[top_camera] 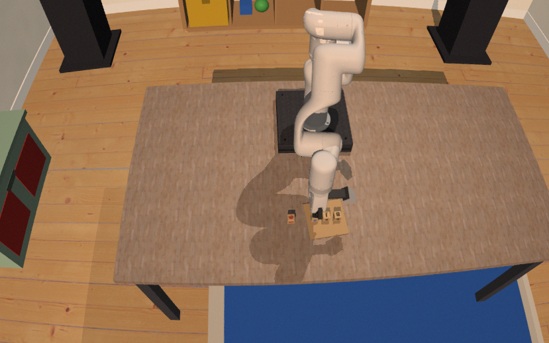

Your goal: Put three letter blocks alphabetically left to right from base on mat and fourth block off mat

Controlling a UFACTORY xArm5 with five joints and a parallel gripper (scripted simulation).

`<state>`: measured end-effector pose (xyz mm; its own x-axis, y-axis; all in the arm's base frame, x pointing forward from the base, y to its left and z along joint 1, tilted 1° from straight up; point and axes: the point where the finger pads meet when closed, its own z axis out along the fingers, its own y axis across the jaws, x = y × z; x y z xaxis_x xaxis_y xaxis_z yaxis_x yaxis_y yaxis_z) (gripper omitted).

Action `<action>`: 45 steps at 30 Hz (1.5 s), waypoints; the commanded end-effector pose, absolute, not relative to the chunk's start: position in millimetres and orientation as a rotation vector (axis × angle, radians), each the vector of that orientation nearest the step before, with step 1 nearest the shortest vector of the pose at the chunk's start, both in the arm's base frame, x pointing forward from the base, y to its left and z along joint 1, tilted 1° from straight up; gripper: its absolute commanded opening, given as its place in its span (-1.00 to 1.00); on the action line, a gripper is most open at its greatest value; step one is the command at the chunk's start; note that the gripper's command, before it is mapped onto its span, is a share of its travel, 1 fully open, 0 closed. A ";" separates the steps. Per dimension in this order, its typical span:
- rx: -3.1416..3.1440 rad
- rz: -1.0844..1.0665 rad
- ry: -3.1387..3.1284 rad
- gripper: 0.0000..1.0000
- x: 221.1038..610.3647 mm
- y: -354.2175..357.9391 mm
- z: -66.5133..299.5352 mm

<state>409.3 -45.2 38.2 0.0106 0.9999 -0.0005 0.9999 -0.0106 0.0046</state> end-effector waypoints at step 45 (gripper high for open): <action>2.229 0.007 2.206 1.00 409.8 -44.5 99.3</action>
<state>409.5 -44.6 88.8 0.0105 0.9999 -0.0007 0.9999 -0.0105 0.0065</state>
